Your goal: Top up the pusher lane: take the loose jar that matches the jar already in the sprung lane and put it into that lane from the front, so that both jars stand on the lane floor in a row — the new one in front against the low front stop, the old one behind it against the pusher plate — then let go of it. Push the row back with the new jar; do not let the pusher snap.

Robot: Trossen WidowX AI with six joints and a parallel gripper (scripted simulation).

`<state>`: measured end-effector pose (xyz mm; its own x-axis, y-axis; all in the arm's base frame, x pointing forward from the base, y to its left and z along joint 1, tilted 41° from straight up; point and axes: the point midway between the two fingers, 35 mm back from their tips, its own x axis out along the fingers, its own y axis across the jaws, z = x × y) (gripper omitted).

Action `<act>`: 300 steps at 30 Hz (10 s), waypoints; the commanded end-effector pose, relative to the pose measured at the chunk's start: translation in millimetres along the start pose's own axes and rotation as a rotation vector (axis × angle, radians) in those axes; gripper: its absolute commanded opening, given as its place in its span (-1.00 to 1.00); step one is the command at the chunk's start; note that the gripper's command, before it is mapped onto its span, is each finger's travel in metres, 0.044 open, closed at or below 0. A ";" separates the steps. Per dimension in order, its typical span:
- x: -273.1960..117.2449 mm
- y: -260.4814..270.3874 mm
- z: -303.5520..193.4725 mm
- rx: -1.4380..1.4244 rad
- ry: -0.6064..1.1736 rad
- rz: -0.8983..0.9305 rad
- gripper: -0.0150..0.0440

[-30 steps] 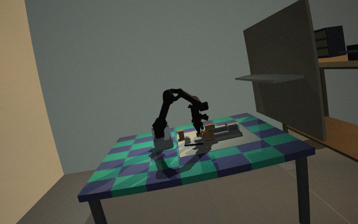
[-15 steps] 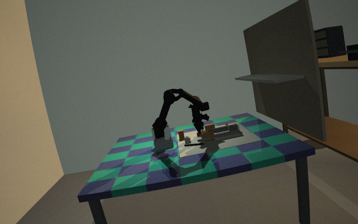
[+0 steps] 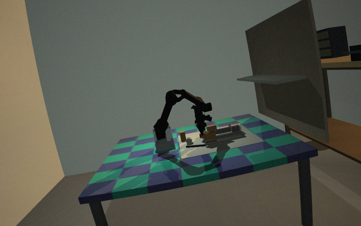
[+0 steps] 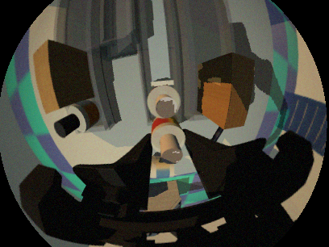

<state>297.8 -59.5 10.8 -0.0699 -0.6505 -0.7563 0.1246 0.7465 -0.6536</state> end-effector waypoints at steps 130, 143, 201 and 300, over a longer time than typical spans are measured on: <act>-5.8 -0.9 38.7 0.013 -0.021 0.000 -0.49; -3.7 -0.9 39.5 0.013 -0.021 0.000 -0.49; 18.2 -3.4 37.1 0.013 -0.021 -0.001 -0.49; -0.3 -1.5 25.2 0.012 -0.020 0.000 0.46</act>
<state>319.9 -68.3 5.5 -0.0576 -0.6561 -0.7525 0.1254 0.7430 -0.6574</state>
